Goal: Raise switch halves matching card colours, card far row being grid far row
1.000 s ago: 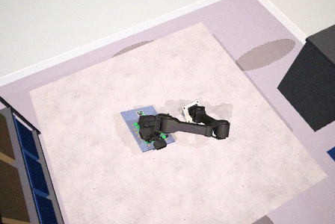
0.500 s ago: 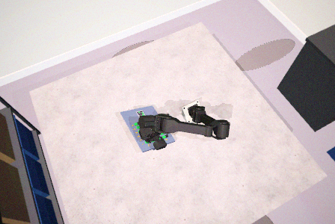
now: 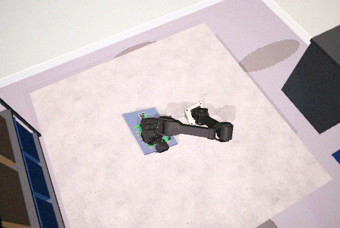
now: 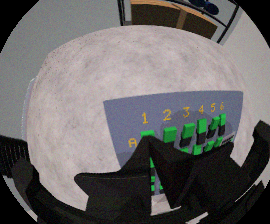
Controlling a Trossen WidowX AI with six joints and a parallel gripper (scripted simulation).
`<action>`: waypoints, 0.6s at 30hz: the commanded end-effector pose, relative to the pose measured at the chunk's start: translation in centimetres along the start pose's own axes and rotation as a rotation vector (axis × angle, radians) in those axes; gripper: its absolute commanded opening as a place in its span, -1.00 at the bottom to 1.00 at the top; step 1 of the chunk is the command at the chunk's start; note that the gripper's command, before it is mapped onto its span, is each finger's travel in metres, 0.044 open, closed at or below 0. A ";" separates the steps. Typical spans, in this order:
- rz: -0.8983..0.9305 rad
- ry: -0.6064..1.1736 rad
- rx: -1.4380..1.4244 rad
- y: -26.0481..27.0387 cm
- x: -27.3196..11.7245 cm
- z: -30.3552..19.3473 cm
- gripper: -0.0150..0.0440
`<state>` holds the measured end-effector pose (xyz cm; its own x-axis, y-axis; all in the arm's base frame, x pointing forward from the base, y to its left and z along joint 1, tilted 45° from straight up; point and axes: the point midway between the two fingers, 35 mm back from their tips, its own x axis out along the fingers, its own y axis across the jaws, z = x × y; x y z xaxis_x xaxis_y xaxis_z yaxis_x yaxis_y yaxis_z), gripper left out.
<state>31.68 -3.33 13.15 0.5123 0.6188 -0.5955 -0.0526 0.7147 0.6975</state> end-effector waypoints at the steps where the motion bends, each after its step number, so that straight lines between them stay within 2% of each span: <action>1: -0.004 0.002 0.004 -0.1 0.1 0.0 -0.49; 18: -0.004 0.002 0.004 -0.1 0.3 0.0 -0.49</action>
<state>31.81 -3.18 13.00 0.5124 0.6187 -0.5955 -0.0528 0.7149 0.6973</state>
